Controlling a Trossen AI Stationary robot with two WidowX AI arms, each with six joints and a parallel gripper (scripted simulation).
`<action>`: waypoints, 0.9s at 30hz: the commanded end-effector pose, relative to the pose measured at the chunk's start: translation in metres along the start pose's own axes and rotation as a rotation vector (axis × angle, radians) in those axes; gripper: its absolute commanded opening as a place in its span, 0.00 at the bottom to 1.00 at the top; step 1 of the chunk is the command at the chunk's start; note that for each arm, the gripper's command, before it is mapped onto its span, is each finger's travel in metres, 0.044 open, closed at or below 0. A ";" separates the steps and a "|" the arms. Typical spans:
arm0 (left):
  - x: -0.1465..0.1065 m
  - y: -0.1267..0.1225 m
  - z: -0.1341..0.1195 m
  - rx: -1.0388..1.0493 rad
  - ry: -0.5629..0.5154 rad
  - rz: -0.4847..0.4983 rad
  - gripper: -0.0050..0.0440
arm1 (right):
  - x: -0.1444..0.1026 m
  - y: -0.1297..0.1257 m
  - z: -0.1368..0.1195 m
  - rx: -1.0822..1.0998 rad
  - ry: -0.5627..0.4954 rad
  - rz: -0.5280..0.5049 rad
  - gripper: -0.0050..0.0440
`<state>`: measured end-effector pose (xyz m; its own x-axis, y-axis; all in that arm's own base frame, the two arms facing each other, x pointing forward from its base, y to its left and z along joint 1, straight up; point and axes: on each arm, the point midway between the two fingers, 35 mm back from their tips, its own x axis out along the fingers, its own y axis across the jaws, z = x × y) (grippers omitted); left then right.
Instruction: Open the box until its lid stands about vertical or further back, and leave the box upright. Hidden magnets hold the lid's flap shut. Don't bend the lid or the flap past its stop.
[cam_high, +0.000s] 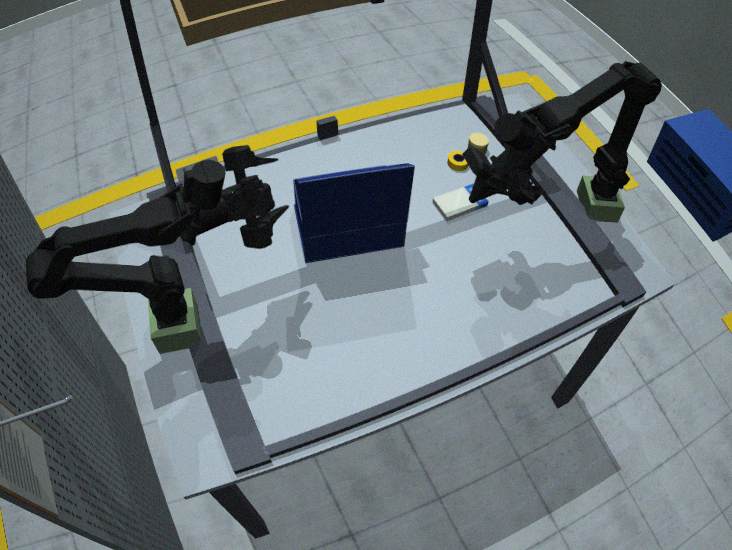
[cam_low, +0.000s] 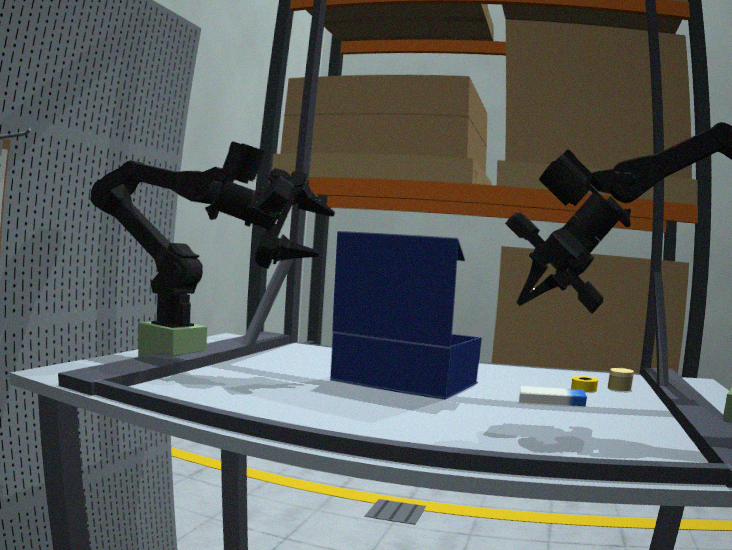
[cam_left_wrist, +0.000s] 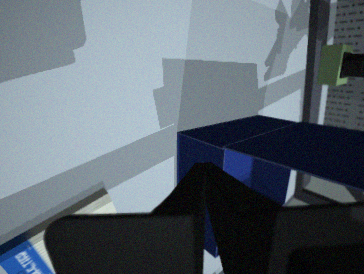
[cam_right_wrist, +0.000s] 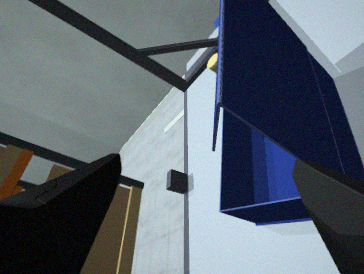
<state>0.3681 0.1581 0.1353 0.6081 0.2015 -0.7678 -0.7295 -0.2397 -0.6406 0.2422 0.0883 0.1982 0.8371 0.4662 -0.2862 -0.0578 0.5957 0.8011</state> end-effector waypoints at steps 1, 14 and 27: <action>-0.007 -0.009 0.000 -0.001 -0.003 -0.030 0.00 | -0.002 0.012 0.008 -0.009 -0.014 0.015 1.00; -0.007 -0.009 0.000 -0.001 -0.003 -0.030 0.00 | -0.002 0.020 0.014 -0.007 -0.014 0.015 1.00; -0.007 -0.009 0.000 -0.001 -0.003 -0.030 0.00 | -0.002 0.031 0.021 -0.006 -0.014 0.016 1.00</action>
<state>0.3681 0.1581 0.1353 0.6081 0.2015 -0.7678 -0.7295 -0.2397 -0.6406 0.2483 0.0911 0.2217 0.8373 0.4664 -0.2855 -0.0599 0.5972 0.7999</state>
